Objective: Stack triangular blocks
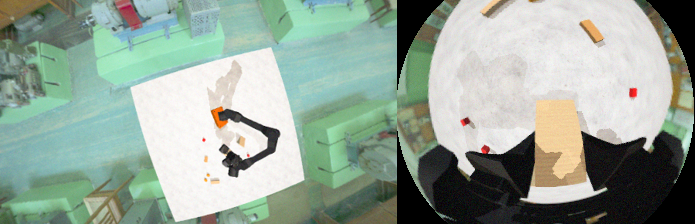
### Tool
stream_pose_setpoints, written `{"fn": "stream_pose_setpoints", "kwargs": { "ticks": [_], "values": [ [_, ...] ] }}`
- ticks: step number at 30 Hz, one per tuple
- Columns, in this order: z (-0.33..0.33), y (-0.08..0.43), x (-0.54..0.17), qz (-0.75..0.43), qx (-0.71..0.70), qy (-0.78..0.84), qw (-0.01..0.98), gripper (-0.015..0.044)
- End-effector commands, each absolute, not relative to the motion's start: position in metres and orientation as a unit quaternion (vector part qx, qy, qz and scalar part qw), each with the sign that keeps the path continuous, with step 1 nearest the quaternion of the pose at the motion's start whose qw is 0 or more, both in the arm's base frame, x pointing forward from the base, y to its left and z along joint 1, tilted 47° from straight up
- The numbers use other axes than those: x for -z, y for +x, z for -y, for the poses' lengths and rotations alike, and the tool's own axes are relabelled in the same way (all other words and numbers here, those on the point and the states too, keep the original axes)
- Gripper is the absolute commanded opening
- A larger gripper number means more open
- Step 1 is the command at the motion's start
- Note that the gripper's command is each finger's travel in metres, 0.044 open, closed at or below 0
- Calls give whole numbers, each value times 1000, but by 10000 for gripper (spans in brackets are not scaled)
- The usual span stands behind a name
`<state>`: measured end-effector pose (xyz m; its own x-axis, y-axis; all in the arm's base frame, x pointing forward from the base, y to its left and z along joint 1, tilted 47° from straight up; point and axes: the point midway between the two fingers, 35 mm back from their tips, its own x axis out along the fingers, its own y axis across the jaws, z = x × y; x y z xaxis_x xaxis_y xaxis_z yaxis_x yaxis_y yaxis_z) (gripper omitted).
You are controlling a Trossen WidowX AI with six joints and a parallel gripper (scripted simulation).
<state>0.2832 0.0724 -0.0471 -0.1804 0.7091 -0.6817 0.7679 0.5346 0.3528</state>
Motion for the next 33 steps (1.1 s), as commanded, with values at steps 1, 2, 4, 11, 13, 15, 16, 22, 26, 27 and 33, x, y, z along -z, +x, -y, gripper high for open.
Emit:
{"fn": "stream_pose_setpoints", "kwargs": {
  "ticks": [1, 2, 4, 11, 13, 15, 16, 22, 26, 27, 33],
  "values": [
    [-72, 283, 47, -765, 71, 500, 400, 0],
    [-72, 283, 47, -764, 81, 505, 393, 0],
    [-72, 283, 47, -761, 106, 518, 377, 0],
    [-72, 283, 47, -746, 183, 553, 322, 0],
    [-72, 283, 47, -741, 204, 562, 306, 0],
    [-72, 283, 47, -739, 212, 565, 300, 0],
    [-72, 283, 47, -739, 212, 565, 300, 0],
    [-72, 283, 47, -739, 212, 565, 300, 0],
    [-72, 283, 47, -739, 212, 565, 300, 0],
    [-72, 283, 47, -739, 212, 565, 300, 0],
    [-72, 283, 47, -739, 212, 565, 300, 0]
  ]
}}
